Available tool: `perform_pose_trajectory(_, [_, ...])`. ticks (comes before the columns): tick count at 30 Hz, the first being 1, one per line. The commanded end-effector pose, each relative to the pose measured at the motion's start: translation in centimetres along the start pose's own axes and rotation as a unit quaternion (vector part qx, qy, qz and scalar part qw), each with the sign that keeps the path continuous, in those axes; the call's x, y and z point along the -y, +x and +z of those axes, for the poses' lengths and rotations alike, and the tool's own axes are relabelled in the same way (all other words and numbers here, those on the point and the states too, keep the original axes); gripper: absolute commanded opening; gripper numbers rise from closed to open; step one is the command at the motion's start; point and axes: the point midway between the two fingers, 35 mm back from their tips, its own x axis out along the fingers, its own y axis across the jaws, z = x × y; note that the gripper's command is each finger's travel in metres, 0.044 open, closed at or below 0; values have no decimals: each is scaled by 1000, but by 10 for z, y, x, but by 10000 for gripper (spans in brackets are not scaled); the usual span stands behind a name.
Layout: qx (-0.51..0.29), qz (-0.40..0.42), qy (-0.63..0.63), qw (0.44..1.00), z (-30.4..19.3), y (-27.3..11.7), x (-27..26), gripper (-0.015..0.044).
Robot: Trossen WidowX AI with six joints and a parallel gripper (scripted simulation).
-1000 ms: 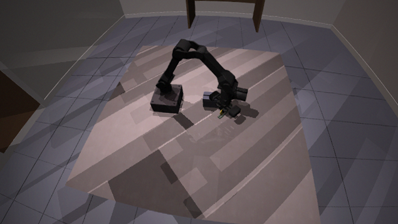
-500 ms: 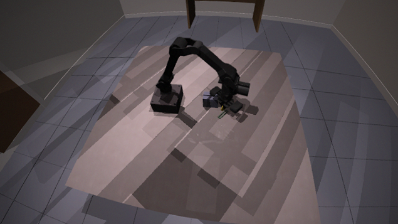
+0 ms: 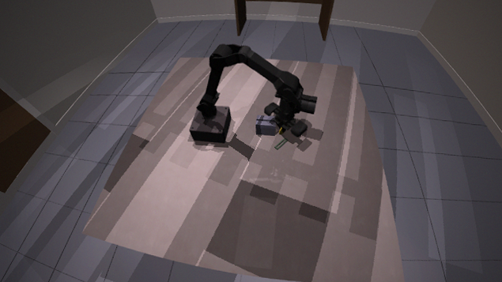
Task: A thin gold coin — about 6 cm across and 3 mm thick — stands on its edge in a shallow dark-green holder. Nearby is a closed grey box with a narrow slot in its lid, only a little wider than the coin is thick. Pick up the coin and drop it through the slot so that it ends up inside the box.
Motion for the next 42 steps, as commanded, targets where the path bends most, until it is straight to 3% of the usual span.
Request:
perform_pose_trajectory(1, [3,-4,3,1000,0,-9,0,0])
perform_pose_trajectory(14, [3,-3,196,981,-5,-10,1,0])
perform_pose_trajectory(28, [4,-3,418,908,-11,-11,1,0])
perform_pose_trajectory(42, [4,-2,428,904,-7,-12,-13,0])
